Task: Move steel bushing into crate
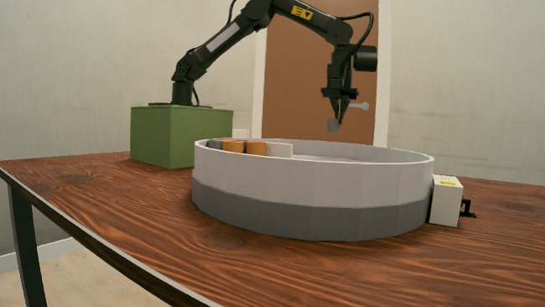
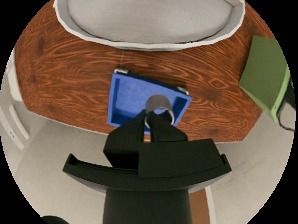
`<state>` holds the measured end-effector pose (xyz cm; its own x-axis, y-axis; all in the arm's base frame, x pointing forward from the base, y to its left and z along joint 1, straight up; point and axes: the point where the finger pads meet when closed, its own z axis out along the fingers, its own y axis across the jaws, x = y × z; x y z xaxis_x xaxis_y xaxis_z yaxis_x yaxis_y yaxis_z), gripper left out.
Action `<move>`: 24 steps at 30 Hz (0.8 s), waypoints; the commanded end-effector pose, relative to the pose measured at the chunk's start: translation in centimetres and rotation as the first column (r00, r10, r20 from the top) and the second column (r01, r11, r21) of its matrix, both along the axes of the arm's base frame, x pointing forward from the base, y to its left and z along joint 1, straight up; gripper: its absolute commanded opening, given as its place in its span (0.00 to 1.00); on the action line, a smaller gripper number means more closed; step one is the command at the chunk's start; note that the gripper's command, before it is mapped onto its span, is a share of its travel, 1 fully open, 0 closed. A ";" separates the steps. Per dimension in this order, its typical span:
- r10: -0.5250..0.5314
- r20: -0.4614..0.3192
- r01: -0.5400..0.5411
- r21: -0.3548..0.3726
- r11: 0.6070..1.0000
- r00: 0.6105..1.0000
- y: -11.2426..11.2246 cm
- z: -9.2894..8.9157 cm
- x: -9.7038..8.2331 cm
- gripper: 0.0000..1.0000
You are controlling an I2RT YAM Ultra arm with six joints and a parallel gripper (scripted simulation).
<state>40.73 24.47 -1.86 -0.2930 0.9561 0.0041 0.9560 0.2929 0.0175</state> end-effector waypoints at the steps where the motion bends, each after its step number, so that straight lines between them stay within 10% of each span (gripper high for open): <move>1: 0.005 -0.002 -0.005 -0.008 1.000 1.000 1.9 1.5 -0.1 0.00; 24: 0.040 -0.002 -0.040 -0.006 0.999 0.999 6.1 1.5 0.3 0.00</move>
